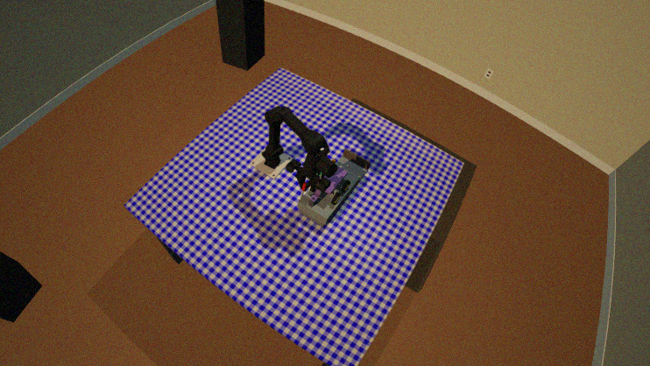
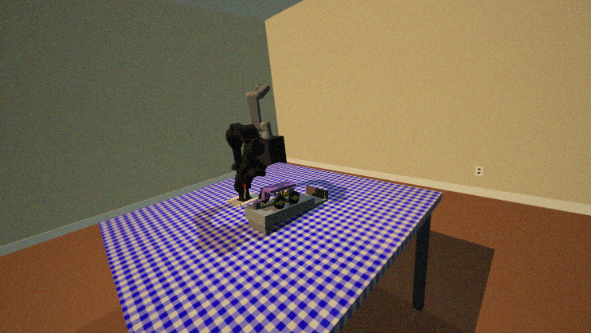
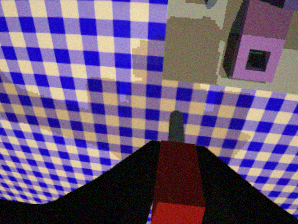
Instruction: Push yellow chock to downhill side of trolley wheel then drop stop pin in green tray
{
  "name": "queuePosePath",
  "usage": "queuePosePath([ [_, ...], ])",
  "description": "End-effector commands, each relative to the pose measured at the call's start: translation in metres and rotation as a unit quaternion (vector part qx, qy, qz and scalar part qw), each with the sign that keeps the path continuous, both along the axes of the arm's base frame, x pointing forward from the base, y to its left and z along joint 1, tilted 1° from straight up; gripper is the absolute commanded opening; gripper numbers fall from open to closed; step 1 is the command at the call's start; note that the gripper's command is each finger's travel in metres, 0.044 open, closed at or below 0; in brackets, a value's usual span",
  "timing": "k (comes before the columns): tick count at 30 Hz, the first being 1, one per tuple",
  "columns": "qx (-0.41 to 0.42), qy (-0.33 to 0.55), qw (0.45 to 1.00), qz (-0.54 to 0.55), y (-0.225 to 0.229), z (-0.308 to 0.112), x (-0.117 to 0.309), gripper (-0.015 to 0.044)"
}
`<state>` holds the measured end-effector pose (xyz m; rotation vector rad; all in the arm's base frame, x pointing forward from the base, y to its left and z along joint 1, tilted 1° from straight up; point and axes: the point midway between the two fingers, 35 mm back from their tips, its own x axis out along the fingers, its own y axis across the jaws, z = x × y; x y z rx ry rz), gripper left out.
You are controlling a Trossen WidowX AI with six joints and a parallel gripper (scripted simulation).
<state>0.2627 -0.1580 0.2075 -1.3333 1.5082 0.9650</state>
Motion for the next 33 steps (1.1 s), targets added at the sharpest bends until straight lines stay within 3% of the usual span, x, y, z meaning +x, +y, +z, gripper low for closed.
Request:
queuePosePath([
  [1,-0.001,-0.003,1.0,0.002,0.001,0.001,-0.012,0.0],
  [11,-0.001,-0.002,1.0,0.002,0.004,0.002,-0.043,0.0],
  [33,0.003,-0.002,1.0,0.002,0.074,-0.015,-0.031,0.0],
])
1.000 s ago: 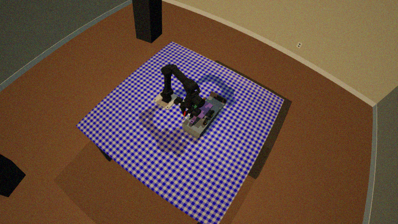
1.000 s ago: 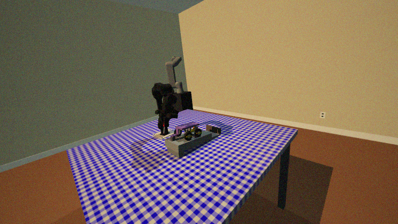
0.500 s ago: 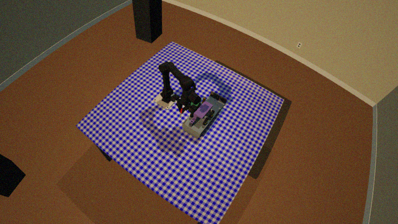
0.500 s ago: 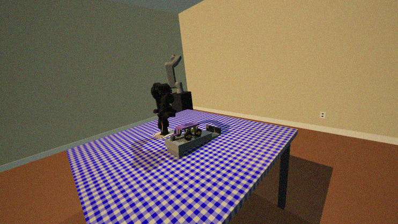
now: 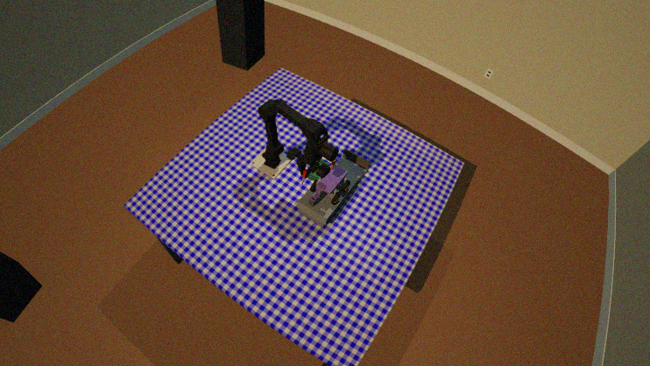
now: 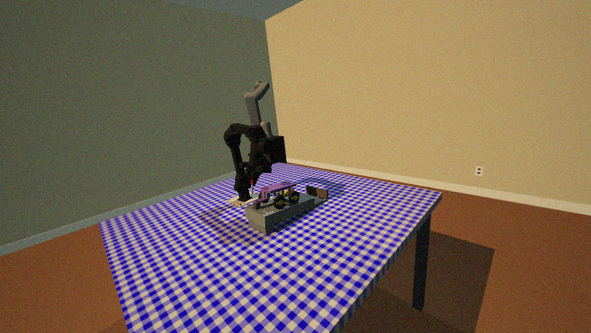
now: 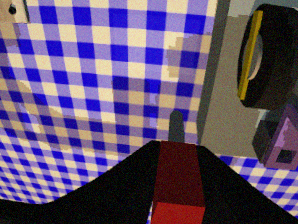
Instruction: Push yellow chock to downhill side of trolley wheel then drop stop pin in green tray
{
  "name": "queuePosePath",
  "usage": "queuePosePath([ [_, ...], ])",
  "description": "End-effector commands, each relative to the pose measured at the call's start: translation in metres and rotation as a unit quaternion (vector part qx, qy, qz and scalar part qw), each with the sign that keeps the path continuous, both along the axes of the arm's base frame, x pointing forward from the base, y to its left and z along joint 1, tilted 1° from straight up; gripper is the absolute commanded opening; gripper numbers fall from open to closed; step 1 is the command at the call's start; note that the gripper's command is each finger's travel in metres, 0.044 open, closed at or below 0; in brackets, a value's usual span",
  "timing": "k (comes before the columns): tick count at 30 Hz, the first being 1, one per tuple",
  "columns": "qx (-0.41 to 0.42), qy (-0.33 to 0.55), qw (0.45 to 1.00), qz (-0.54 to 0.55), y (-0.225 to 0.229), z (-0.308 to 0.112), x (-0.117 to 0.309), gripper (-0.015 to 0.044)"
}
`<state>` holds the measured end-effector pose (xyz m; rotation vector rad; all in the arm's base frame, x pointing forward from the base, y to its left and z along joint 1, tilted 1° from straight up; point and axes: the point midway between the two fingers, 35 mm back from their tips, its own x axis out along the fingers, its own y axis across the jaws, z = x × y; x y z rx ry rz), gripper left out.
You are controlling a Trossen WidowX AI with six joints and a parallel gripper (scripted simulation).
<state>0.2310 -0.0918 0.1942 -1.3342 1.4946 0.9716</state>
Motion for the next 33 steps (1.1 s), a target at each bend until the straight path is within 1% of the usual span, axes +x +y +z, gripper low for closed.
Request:
queuePosePath([
  [1,-0.001,0.0,1.0,-0.002,0.012,-0.002,0.001,0.0],
  [33,0.005,0.0,1.0,-0.002,0.138,-0.026,0.014,0.0],
])
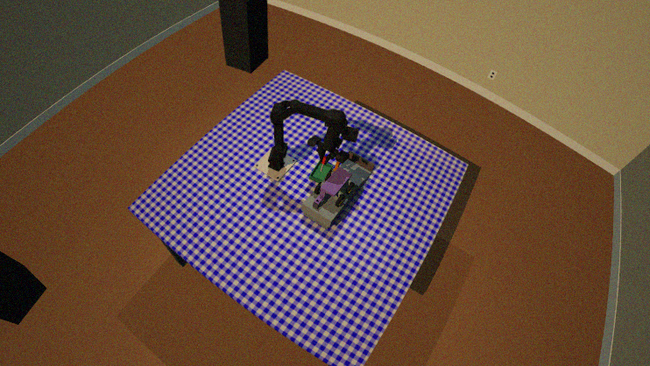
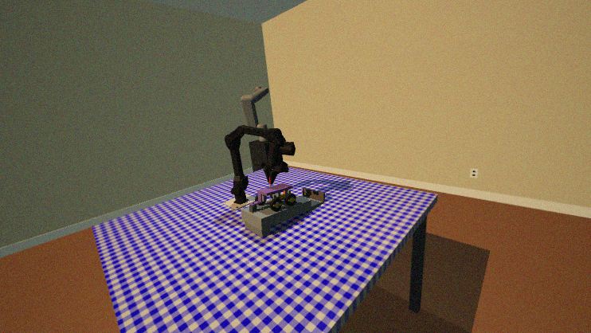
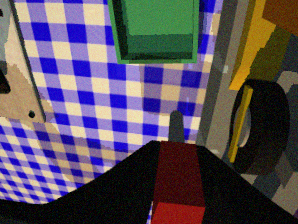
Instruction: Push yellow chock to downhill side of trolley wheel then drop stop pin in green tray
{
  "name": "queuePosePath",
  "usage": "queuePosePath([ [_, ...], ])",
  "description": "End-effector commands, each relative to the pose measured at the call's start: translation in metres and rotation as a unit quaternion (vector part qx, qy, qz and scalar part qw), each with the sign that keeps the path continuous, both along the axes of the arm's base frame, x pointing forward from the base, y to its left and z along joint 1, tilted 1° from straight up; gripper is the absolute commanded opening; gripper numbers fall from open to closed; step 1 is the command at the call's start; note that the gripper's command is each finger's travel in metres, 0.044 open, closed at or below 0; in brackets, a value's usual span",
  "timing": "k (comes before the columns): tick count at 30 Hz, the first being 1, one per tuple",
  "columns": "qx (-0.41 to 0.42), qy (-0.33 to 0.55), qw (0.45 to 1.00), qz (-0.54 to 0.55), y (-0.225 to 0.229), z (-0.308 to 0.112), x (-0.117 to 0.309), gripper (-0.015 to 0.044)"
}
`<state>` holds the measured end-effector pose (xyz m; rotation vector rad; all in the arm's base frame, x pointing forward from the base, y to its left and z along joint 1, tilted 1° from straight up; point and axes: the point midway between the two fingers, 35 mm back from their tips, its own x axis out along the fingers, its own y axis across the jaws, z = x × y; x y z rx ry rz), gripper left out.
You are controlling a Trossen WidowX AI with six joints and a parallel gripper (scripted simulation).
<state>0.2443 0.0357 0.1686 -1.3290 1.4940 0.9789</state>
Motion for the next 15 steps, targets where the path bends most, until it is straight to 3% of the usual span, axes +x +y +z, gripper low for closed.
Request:
queuePosePath([
  [1,0.002,-0.002,1.0,-0.002,0.015,-0.001,0.001,0.0],
  [11,0.004,-0.002,1.0,0.001,0.039,-0.004,0.003,0.0],
  [15,0.013,0.008,0.999,0.048,0.039,-0.004,0.002,0.0],
])
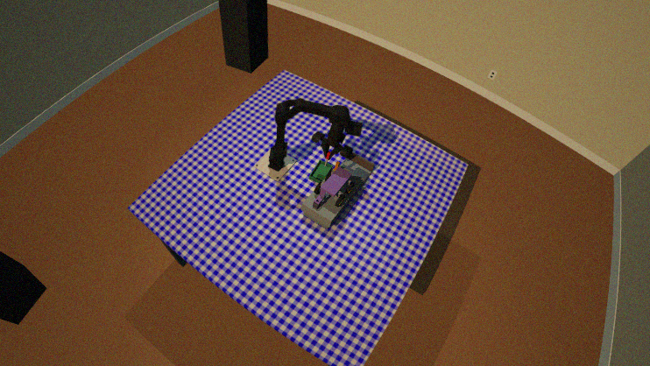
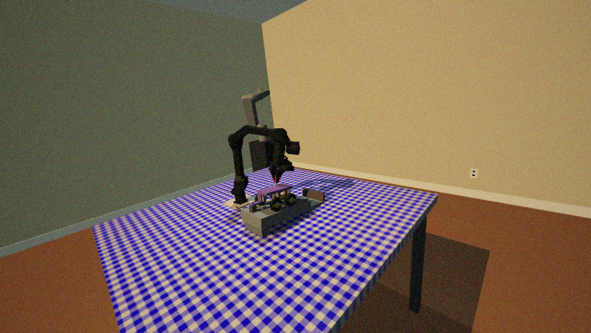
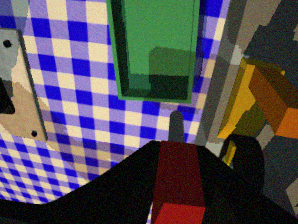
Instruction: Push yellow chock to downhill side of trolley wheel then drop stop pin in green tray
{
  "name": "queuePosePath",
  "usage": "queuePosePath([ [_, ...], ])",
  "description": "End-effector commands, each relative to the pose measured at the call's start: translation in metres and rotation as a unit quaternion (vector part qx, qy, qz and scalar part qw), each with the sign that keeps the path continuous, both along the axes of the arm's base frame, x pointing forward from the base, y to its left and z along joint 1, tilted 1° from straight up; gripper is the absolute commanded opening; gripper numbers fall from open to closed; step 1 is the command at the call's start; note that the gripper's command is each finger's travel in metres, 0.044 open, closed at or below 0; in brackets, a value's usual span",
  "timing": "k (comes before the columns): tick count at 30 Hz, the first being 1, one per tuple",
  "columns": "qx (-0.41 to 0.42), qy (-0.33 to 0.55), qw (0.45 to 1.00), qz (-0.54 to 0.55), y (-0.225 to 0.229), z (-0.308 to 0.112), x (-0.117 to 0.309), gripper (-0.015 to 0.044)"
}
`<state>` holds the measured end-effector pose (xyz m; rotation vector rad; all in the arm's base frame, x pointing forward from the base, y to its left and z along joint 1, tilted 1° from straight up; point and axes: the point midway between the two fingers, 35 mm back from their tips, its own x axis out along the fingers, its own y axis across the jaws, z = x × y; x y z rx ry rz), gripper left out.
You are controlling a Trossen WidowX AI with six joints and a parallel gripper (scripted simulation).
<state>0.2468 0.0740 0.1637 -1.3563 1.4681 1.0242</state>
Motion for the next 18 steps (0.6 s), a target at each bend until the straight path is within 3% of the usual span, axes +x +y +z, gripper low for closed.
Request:
queuePosePath([
  [1,0.01,0.006,0.999,0.04,0.0002,0.0008,-0.0002,0.0],
  [18,0.051,0.041,0.951,0.301,-0.0028,0.0014,-0.0019,0.0],
])
